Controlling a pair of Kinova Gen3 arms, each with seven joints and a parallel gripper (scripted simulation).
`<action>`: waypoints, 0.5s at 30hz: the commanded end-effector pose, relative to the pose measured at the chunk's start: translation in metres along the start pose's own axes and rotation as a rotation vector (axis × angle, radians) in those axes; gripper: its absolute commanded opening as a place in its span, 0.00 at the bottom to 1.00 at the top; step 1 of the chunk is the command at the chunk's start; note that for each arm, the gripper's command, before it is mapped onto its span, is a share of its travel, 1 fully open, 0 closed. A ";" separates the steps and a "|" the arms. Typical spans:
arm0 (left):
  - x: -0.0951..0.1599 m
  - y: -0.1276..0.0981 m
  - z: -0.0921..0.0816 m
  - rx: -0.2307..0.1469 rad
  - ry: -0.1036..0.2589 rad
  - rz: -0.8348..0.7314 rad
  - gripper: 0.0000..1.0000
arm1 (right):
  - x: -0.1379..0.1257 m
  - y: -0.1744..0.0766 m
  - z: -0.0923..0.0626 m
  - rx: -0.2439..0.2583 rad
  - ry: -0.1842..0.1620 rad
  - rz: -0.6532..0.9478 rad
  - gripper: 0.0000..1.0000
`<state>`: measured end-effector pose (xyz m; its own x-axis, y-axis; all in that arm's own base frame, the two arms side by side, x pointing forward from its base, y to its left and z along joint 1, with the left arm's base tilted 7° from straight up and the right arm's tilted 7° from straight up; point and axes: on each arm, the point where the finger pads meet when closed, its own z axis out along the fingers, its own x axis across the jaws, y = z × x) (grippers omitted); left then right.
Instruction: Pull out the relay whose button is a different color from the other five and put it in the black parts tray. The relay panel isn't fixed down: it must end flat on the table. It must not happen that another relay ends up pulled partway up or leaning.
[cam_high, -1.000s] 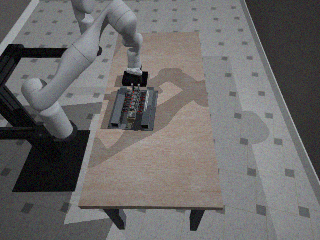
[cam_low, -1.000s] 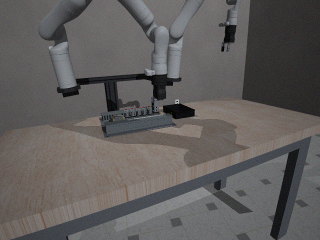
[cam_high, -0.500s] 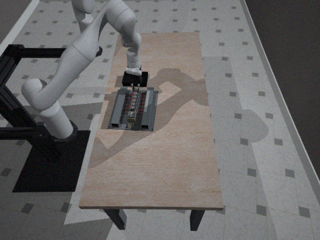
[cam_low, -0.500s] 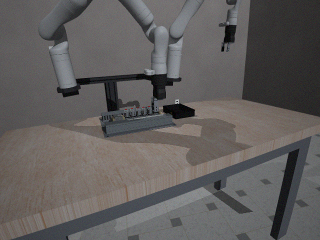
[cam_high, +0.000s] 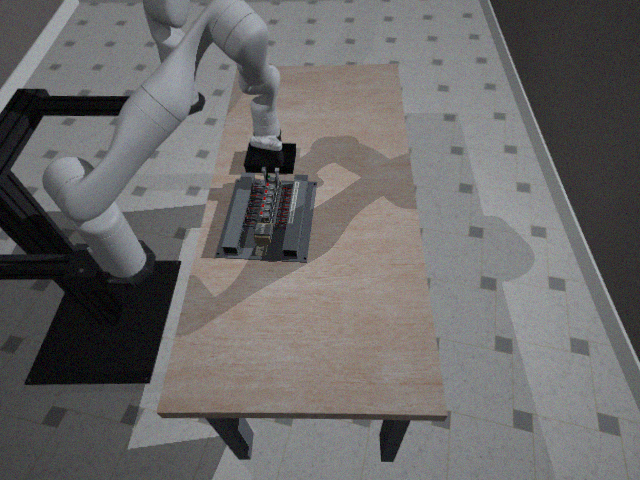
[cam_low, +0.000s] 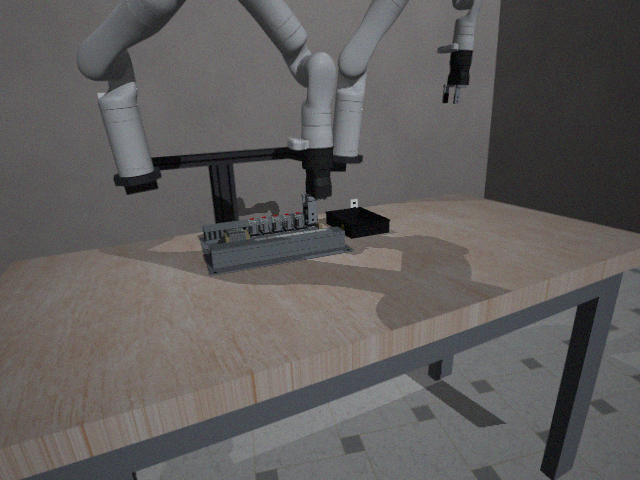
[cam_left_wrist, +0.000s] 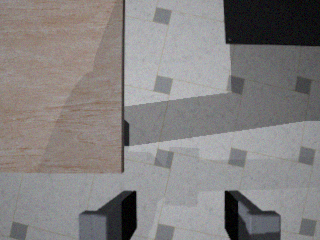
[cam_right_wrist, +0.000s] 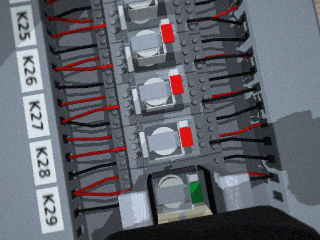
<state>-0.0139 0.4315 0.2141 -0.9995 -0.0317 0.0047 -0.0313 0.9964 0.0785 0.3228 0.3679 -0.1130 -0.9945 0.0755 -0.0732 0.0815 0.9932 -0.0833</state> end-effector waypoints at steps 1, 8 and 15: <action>0.000 0.000 -0.001 -0.002 0.000 0.000 1.00 | 0.000 0.001 -0.001 -0.002 -0.010 0.000 0.00; 0.000 0.000 -0.001 -0.002 0.000 0.000 1.00 | 0.000 0.001 -0.001 -0.002 -0.018 0.000 0.00; 0.000 0.000 -0.001 -0.002 0.000 0.000 1.00 | 0.000 0.001 -0.001 -0.002 -0.026 0.000 0.00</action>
<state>-0.0139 0.4315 0.2141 -0.9995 -0.0317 0.0047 -0.0313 0.9964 0.0785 0.3222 0.3679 -0.1129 -0.9928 0.0737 -0.0942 0.0816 0.9932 -0.0832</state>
